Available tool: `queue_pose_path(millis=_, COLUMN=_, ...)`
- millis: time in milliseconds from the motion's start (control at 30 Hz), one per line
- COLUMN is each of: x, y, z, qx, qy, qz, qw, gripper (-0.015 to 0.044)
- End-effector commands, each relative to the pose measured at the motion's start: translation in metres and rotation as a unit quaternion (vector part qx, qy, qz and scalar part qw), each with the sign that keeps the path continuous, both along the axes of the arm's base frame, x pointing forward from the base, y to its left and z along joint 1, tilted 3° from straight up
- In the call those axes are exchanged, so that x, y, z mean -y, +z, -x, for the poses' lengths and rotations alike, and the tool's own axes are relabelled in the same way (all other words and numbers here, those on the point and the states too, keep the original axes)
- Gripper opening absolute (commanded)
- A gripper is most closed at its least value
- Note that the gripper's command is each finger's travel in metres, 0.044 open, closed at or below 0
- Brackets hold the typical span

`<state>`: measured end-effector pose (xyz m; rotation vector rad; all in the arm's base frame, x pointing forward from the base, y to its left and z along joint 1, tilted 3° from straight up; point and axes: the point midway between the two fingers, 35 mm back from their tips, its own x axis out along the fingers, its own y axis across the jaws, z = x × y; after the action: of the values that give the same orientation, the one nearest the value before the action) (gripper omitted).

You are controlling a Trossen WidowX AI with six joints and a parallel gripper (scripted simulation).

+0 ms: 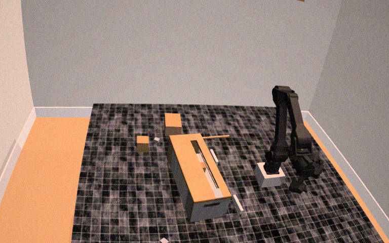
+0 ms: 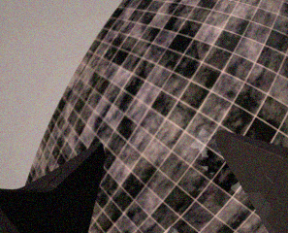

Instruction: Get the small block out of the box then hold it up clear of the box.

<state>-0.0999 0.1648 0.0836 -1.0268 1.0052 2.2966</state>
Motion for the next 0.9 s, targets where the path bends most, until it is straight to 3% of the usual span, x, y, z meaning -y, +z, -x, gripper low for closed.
queue_pose_path(millis=0, x=-0.001, y=0.0, z=-0.001, qx=0.001, qy=-0.001, qz=-0.001, qw=1.0, gripper=0.04)
queue_pose_path(millis=167, x=-0.022, y=0.001, z=-0.034, qx=0.053, qy=-0.038, qz=-0.014, qw=0.998, gripper=0.04)
queue_pose_path(millis=467, x=-0.044, y=0.013, z=-0.164, qx=0.228, qy=-0.126, qz=0.003, qw=0.966, gripper=0.04)
queue_pose_path(millis=733, x=0.005, y=0.035, z=-0.287, qx=0.362, qy=-0.177, qz=0.104, qw=0.909, gripper=0.04)
queue_pose_path(millis=867, x=0.045, y=0.044, z=-0.328, qx=0.392, qy=-0.185, qz=0.171, qw=0.885, gripper=0.04)
